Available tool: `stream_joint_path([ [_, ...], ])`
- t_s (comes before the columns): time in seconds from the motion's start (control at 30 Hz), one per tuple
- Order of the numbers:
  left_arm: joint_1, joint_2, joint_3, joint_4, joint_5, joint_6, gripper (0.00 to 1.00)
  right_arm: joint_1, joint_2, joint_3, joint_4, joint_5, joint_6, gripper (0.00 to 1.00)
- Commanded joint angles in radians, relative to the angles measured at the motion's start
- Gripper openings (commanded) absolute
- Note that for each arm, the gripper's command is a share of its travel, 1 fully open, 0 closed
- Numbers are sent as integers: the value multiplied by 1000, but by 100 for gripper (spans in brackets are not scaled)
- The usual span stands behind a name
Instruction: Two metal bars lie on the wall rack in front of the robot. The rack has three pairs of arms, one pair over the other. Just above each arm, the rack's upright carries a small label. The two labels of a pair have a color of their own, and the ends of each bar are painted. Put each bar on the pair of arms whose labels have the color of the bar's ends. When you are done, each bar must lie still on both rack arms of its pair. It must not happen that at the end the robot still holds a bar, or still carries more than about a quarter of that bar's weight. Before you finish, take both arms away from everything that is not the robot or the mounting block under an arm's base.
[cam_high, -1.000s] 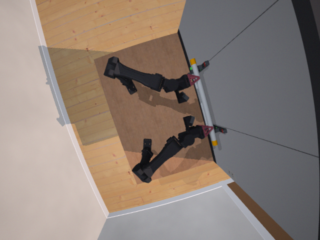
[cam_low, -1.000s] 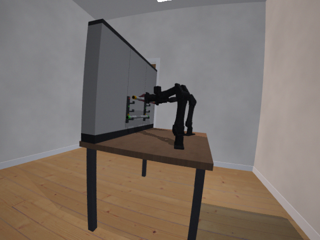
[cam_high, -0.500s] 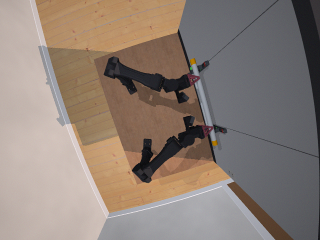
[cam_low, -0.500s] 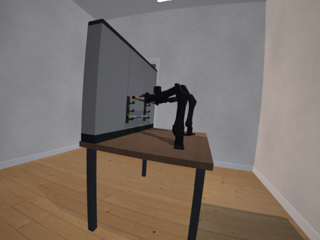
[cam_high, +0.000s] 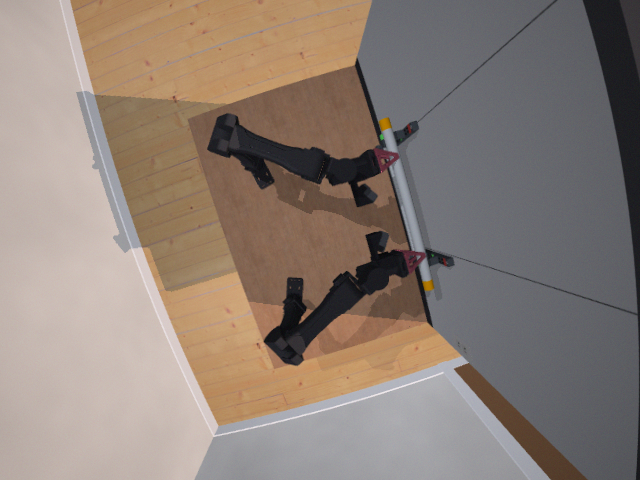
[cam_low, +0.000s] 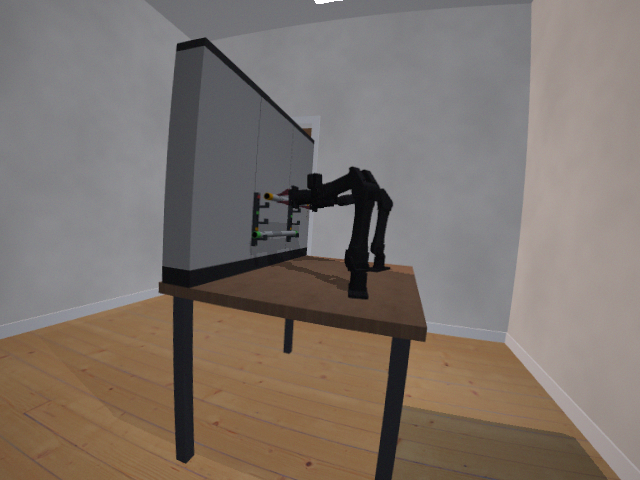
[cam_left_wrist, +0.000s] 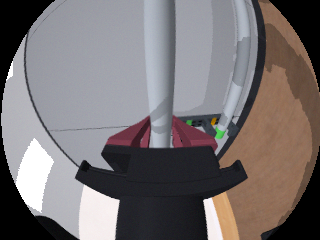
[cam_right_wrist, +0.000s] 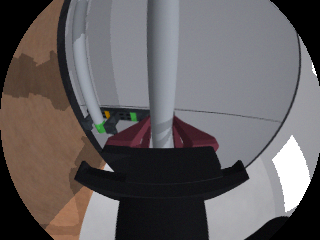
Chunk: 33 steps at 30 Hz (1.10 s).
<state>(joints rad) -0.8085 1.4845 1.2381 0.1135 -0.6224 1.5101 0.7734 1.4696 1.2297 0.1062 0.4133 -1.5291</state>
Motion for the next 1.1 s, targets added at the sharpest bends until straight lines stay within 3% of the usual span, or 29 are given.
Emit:
stream_joint_path([
  [0.0,-7,-40,9,82,-9,59,0,5,-41,12,81,4,-40,0],
  [1.07,-7,-42,23,69,-10,60,0,5,-44,30,63,4,-40,0],
])
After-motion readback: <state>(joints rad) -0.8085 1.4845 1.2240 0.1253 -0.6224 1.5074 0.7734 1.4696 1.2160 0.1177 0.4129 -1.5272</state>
